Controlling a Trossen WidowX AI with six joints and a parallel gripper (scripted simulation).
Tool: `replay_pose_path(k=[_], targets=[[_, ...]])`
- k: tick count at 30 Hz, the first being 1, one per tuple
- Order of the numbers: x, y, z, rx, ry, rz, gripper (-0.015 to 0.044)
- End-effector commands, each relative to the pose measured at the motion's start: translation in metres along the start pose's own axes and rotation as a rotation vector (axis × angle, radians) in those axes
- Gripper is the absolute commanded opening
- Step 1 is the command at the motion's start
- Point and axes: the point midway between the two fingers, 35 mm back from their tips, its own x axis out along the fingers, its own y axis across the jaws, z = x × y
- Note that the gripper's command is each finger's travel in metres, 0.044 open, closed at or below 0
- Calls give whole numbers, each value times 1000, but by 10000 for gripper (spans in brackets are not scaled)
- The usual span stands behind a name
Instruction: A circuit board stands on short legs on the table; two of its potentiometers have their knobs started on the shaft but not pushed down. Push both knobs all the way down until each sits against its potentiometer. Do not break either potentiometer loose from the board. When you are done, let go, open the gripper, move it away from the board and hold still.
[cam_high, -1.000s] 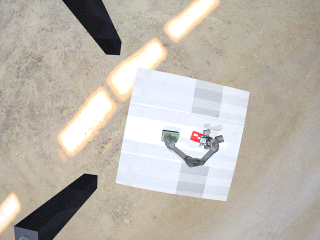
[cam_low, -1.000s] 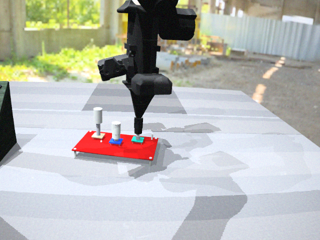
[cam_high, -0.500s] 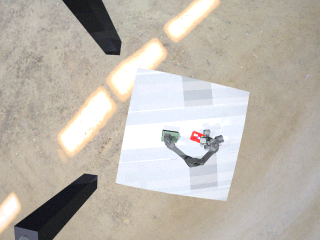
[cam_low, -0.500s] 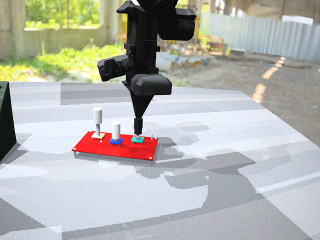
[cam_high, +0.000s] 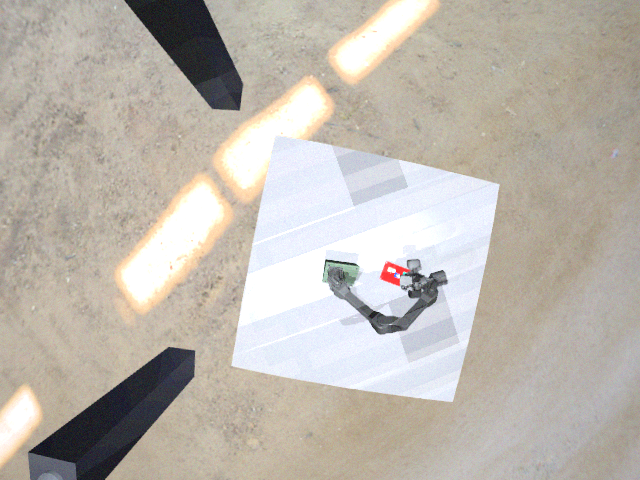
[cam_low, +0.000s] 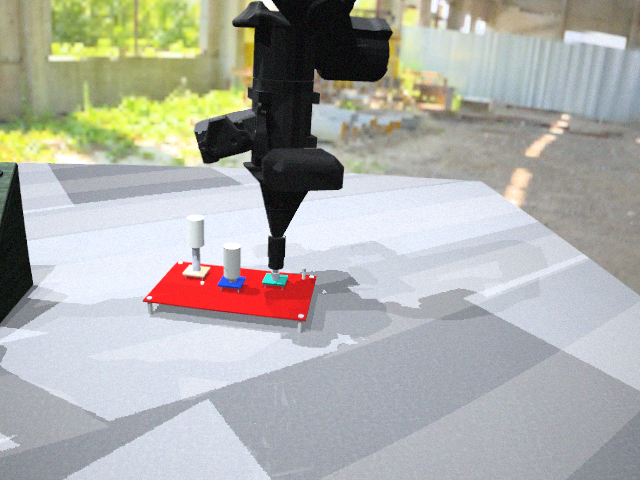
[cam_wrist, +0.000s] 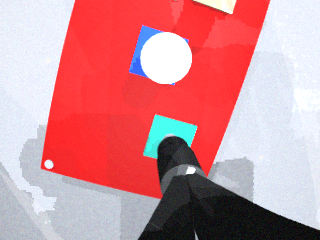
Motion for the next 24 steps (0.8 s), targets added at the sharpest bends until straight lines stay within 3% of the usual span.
replay_pose_path(k=[1,24], targets=[[5,2,-1,4,-1,3,0],[7,2,-1,4,-1,3,0]])
